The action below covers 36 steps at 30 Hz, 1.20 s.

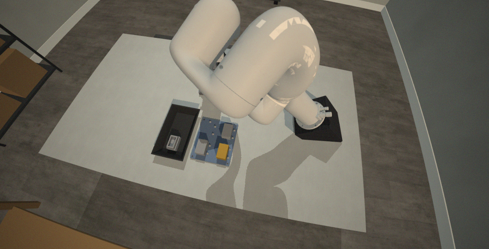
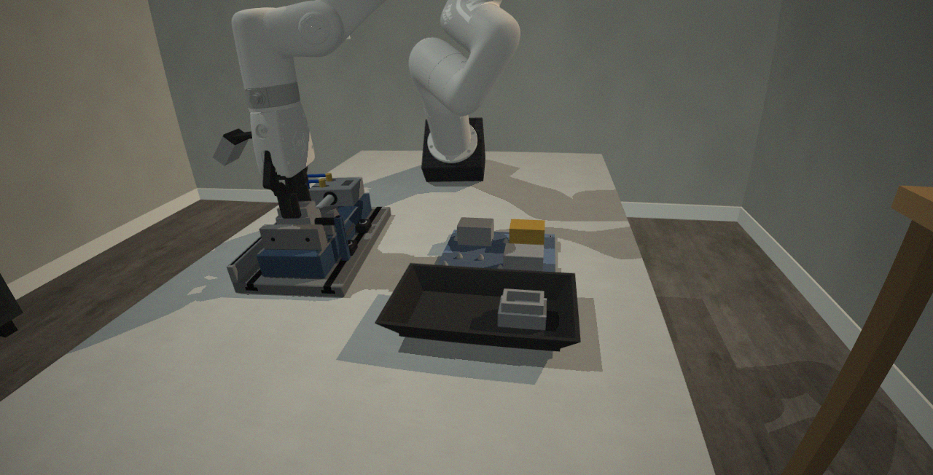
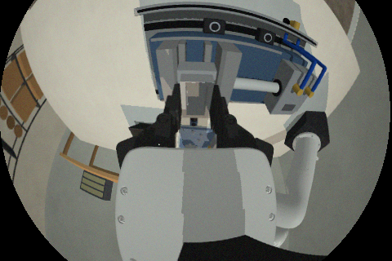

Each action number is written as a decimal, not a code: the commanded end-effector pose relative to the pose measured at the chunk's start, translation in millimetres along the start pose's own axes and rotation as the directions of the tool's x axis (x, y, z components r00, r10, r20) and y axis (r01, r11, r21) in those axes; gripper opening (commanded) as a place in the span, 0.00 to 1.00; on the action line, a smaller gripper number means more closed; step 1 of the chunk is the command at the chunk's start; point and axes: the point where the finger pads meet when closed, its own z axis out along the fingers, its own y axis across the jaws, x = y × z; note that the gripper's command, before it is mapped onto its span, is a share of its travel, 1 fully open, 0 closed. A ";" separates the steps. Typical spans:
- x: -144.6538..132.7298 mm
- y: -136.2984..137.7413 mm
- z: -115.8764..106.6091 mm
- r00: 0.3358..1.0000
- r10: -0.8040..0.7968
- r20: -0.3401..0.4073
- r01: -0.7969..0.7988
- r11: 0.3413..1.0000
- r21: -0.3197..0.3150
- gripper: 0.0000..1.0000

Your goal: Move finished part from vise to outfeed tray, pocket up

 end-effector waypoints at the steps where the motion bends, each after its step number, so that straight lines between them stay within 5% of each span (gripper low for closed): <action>1: 0.6 -1.2 -5.1 1.000 -0.001 -0.003 0.001 1.000 0.002 0.00; 36: 0.5 -1.1 -42.8 1.000 -0.001 -0.003 0.001 1.000 0.002 0.00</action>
